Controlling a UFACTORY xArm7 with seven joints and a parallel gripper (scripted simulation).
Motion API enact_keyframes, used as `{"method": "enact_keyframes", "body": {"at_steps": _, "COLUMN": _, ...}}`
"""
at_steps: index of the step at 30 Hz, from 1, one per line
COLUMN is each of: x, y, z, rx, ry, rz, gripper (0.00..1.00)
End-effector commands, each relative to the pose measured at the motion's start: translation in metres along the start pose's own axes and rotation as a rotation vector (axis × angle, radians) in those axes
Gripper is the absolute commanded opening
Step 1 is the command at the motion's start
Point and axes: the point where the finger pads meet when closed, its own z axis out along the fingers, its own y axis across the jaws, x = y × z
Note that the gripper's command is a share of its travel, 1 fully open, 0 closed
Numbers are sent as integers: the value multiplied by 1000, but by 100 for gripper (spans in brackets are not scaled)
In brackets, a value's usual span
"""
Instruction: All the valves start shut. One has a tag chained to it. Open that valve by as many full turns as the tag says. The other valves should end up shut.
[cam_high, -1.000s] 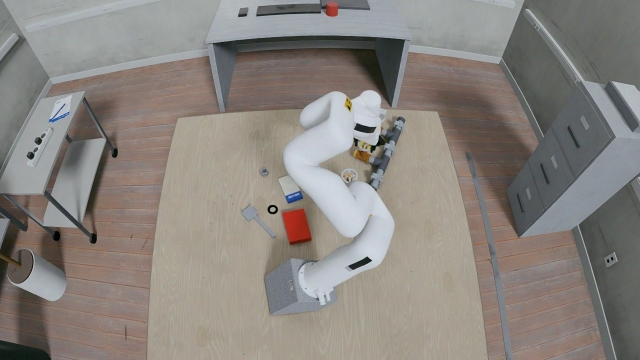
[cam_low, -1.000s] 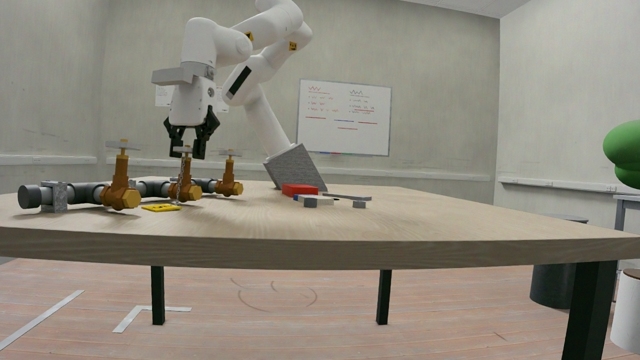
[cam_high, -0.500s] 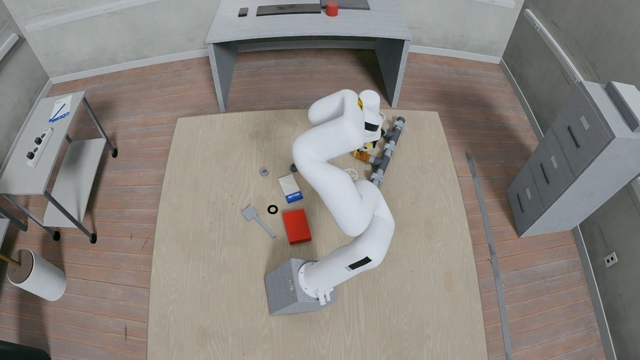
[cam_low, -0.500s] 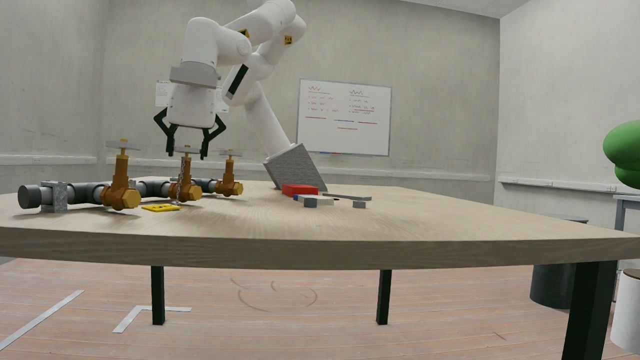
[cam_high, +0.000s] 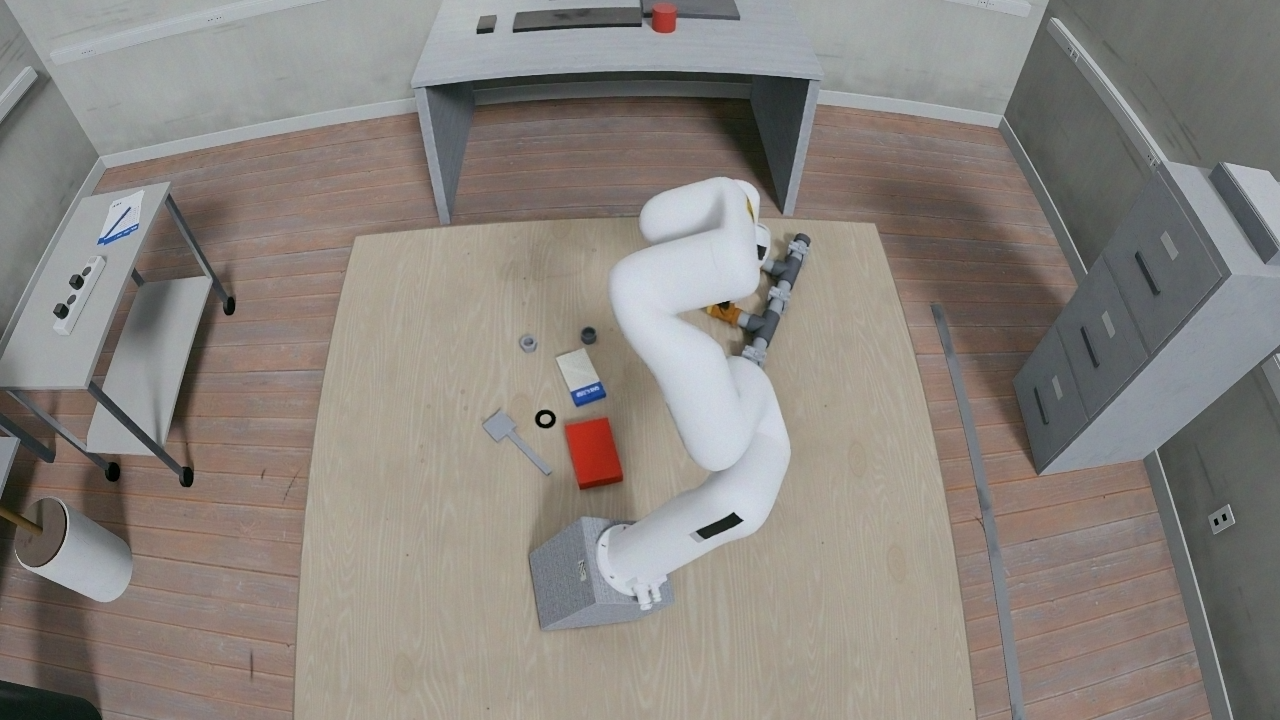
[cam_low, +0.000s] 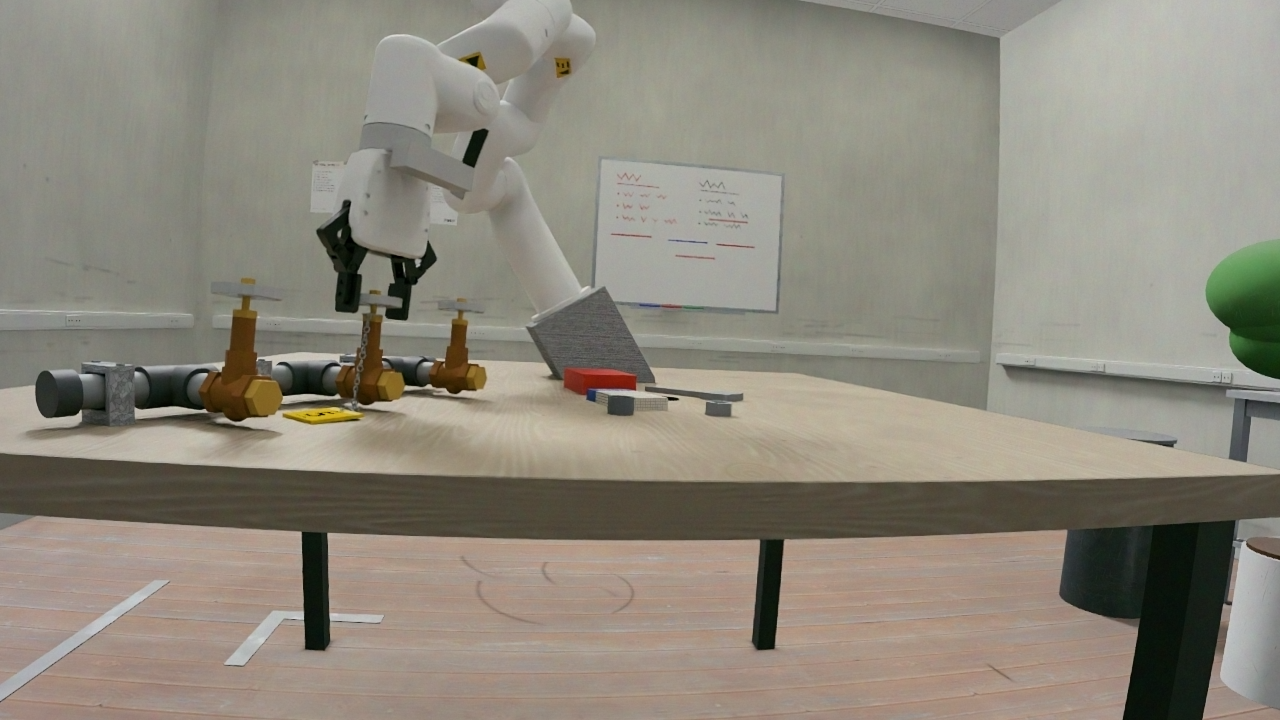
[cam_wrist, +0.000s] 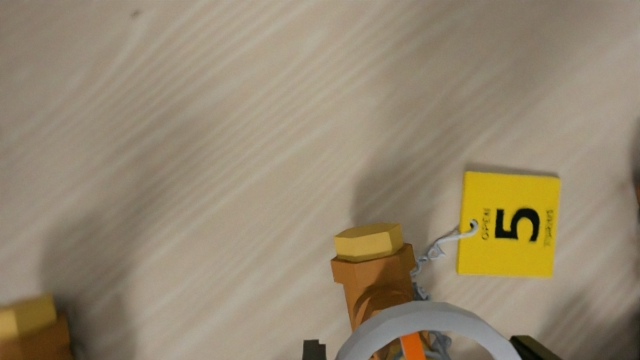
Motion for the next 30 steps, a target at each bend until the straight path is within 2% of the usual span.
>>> {"method": "enact_keyframes", "body": {"at_steps": 1, "x": 2, "y": 2, "z": -2, "rx": -9, "ry": 32, "rz": -280, "gripper": 0}}
{"method": "enact_keyframes", "body": {"at_steps": 6, "x": 2, "y": 2, "z": -2, "rx": -12, "ry": 43, "rz": -499, "gripper": 0}}
{"method": "enact_keyframes", "body": {"at_steps": 19, "x": 2, "y": 2, "z": -2, "rx": -13, "ry": 43, "rz": -559, "gripper": 0}}
{"method": "enact_keyframes", "body": {"at_steps": 20, "x": 2, "y": 2, "z": -2, "rx": -13, "ry": 43, "rz": -559, "gripper": 100}}
{"method": "enact_keyframes", "body": {"at_steps": 30, "x": 2, "y": 2, "z": -2, "rx": -13, "ry": 43, "rz": -559, "gripper": 100}}
